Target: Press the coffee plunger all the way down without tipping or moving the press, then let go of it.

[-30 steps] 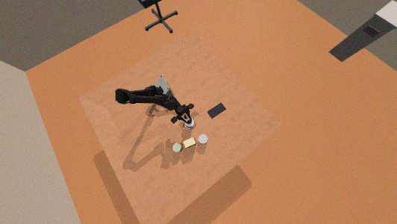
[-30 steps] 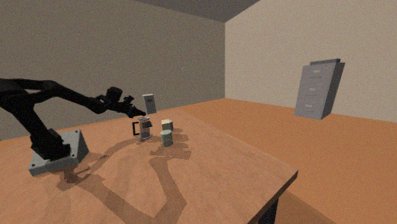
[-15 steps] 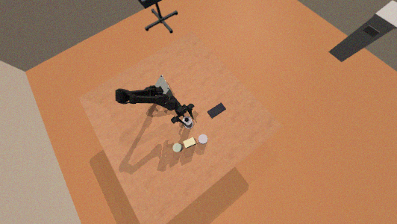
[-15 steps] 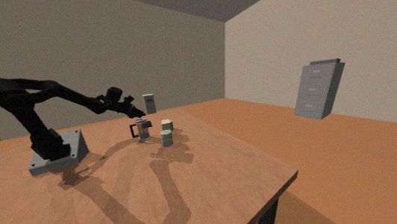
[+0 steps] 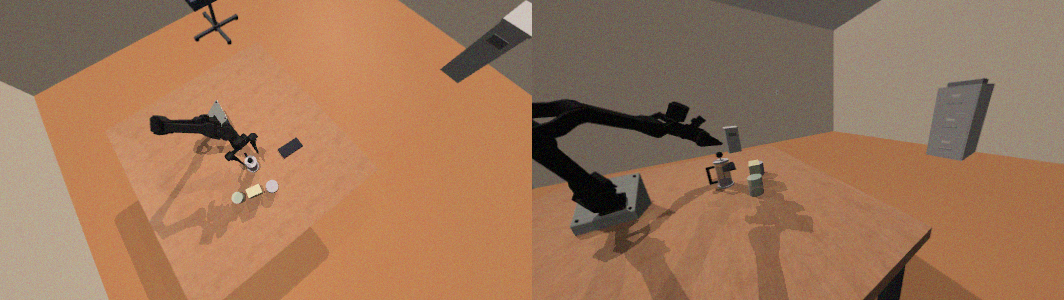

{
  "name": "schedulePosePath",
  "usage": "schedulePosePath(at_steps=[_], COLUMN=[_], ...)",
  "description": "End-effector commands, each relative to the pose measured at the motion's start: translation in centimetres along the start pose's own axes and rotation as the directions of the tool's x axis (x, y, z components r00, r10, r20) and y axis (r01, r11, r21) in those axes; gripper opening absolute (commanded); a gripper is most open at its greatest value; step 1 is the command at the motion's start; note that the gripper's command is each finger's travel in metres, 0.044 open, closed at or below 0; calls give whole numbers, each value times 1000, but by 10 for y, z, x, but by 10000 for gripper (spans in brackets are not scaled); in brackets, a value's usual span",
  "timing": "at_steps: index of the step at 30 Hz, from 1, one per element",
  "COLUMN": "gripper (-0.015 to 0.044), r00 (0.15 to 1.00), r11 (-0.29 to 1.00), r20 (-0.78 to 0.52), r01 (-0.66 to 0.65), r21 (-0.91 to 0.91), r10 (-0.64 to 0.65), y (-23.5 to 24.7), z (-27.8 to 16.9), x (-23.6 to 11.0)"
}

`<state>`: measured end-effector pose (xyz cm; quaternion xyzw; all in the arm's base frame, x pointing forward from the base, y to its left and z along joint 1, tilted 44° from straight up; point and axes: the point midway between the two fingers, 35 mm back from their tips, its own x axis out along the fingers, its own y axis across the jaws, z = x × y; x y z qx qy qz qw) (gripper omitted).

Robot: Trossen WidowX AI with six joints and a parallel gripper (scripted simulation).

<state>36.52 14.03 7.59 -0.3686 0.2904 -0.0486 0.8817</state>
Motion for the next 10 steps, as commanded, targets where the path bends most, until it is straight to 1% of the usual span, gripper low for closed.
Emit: schedulePosePath(at_steps=[1, 10], gripper=[440, 440], r00=[1000, 1000], r11=[1000, 1000], r20=[3, 3], r01=[8, 8], r21=[7, 7], r10=[-8, -8], y=[-5, -4], z=[16, 15], x=[-20, -20])
